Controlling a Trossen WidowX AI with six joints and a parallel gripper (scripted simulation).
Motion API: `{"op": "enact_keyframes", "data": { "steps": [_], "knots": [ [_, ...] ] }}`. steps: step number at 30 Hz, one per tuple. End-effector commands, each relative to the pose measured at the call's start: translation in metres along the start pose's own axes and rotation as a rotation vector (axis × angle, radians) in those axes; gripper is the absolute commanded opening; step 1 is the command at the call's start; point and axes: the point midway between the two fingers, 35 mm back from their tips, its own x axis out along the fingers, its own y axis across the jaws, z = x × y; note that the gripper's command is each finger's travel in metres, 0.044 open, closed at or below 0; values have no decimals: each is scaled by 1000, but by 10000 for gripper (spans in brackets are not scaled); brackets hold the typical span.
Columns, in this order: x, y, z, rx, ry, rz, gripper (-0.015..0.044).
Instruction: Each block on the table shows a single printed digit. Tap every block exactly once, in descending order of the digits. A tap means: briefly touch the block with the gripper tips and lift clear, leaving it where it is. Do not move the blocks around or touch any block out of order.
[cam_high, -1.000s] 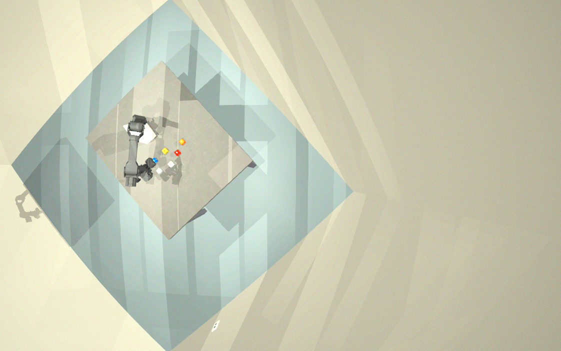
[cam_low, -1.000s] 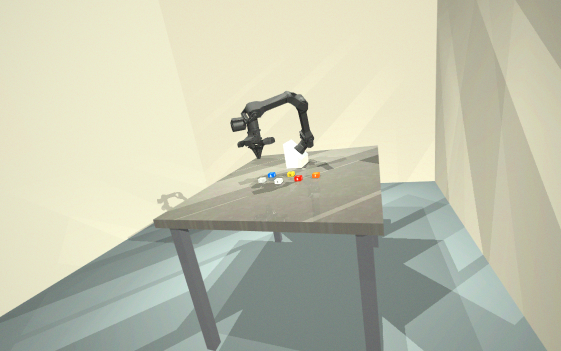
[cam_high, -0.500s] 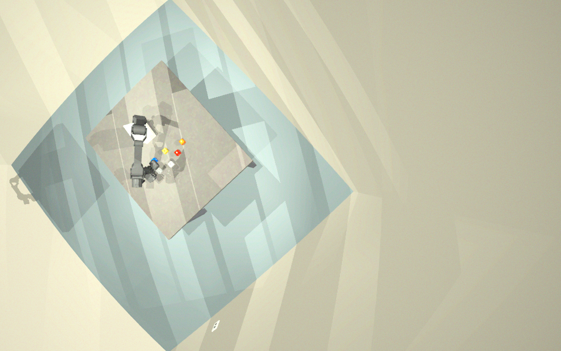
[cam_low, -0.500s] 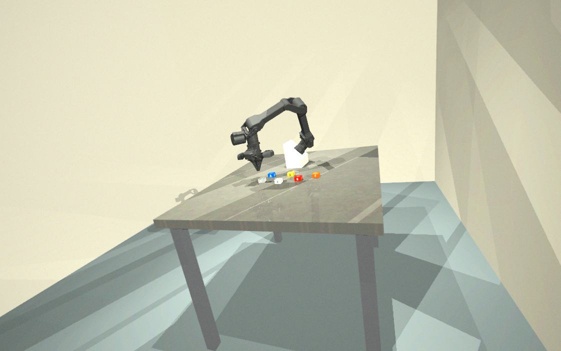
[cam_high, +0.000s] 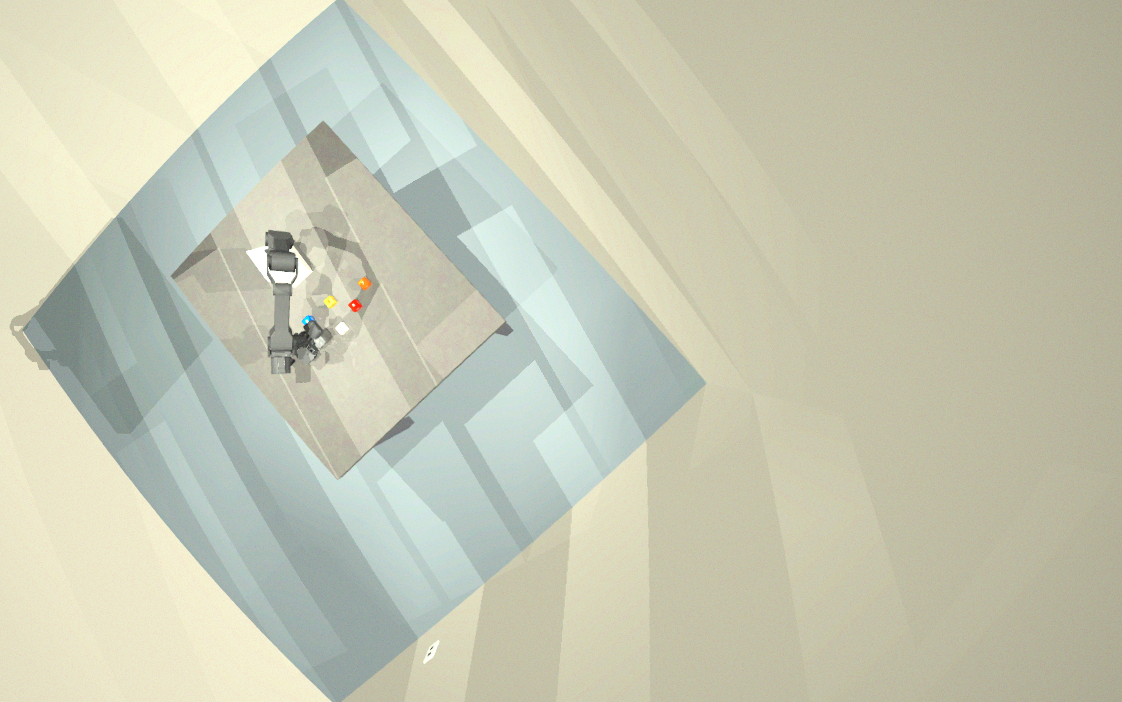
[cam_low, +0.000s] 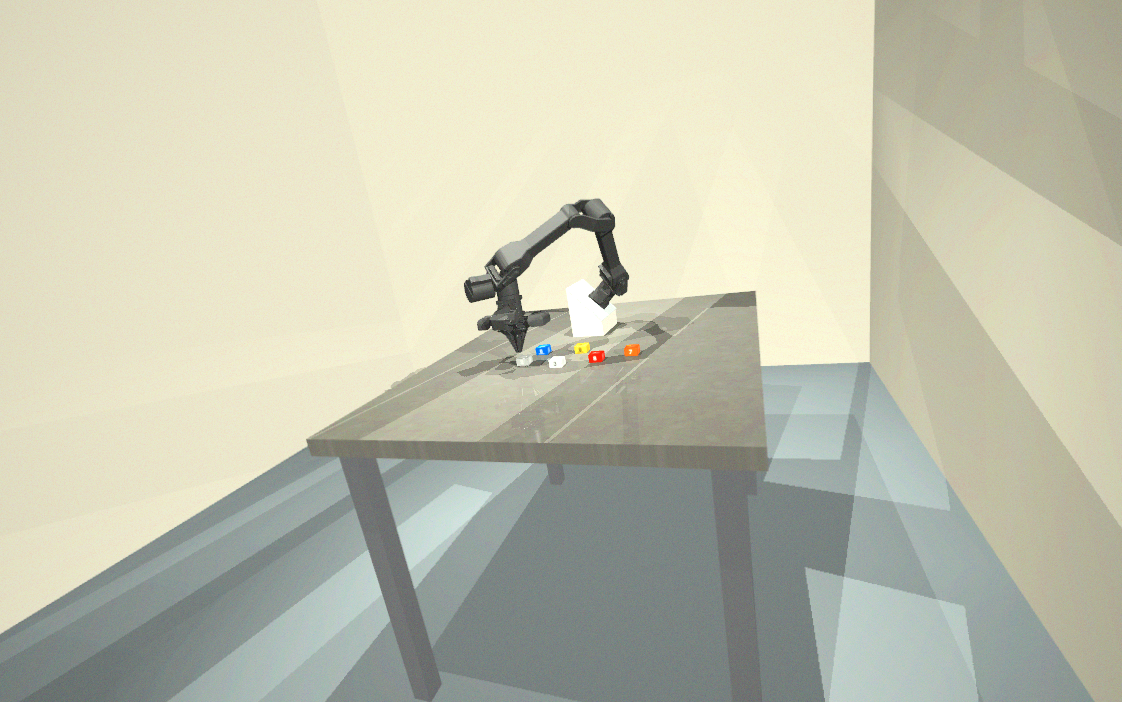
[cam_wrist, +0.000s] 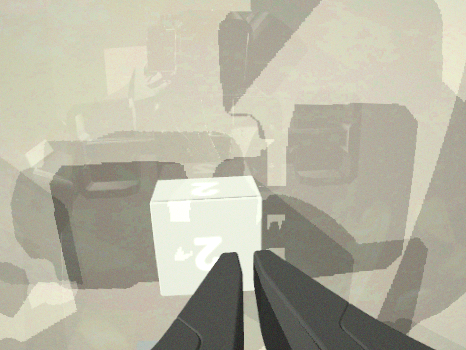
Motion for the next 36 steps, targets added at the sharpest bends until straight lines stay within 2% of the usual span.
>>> {"op": "enact_keyframes", "data": {
  "steps": [1,14,17,21,24,29,36],
  "knots": [
    [9,1,-1,2,4,5,20],
    [19,2,-1,2,4,6,20],
    [-8,1,-1,2,4,4,20],
    [-11,1,-1,2,4,4,20],
    [-21,25,6,4,5,-1,99],
    [-49,108,16,8,4,-13,230],
    [-76,223,-4,9,3,-12,400]
  ]
}}
